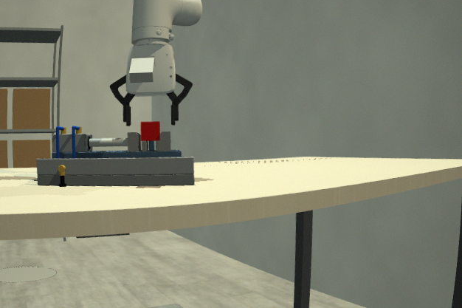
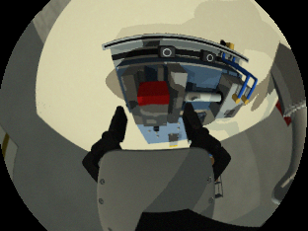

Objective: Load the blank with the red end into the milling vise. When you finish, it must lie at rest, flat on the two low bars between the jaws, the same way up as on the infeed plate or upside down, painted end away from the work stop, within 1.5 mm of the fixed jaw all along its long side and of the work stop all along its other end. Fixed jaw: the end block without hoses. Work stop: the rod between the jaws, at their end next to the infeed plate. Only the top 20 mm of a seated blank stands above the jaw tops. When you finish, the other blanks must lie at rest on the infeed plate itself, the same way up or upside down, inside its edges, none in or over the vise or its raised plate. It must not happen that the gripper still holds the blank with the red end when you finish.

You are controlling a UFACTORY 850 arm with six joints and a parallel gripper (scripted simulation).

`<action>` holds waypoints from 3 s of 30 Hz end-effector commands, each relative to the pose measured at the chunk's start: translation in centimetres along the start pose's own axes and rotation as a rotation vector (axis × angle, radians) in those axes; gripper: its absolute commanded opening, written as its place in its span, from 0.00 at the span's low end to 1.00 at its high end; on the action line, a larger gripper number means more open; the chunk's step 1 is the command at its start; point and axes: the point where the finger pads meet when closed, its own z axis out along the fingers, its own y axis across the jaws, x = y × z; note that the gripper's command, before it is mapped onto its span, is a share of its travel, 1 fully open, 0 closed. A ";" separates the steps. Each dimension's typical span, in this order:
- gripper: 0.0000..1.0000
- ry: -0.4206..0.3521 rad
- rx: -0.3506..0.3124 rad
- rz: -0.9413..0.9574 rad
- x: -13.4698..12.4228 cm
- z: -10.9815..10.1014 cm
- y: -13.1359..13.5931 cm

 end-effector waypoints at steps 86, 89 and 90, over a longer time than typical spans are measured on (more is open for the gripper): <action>1.00 0.000 0.002 0.000 0.0 -1.6 -0.1; 1.00 0.000 0.002 0.000 0.0 -1.6 -0.1; 1.00 0.000 0.002 0.000 0.0 -1.6 -0.1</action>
